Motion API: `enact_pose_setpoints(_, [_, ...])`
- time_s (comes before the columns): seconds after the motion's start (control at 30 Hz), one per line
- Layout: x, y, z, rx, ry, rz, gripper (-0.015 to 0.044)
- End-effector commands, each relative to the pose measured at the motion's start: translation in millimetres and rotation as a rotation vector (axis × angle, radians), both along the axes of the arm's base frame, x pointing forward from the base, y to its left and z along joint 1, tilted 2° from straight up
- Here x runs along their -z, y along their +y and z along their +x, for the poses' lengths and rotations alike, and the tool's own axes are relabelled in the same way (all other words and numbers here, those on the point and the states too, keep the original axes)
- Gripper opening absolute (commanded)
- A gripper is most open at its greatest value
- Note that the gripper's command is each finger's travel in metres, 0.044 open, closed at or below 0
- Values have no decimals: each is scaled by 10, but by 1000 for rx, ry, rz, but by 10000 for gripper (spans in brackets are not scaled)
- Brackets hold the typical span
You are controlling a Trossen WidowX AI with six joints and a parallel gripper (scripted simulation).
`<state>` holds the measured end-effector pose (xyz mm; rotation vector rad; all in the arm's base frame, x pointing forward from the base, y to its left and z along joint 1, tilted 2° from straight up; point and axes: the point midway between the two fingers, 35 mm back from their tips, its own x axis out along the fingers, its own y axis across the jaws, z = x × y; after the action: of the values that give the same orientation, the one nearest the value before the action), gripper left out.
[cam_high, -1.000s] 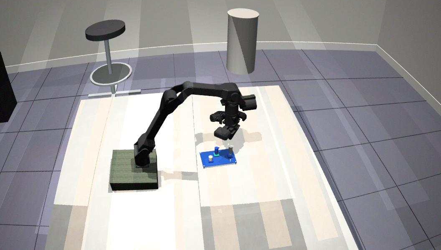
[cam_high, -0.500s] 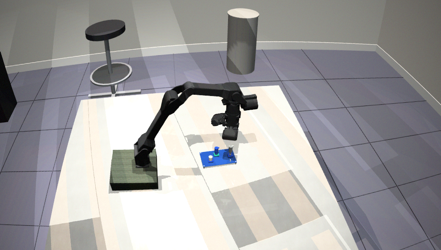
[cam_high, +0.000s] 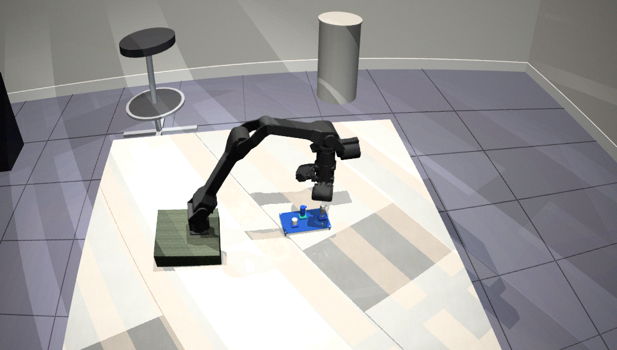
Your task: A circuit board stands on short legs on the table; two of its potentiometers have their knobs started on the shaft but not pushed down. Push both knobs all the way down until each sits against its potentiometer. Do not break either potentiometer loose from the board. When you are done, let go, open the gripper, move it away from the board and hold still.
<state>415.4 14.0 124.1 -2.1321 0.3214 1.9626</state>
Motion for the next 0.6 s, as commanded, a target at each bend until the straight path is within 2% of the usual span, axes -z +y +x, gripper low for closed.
enact_pose_setpoints(0.0, [57,-4,0,-4,2,-2,0])
enact_pose_setpoints(0.57, [199,-5,10,-4,2,-2,0])
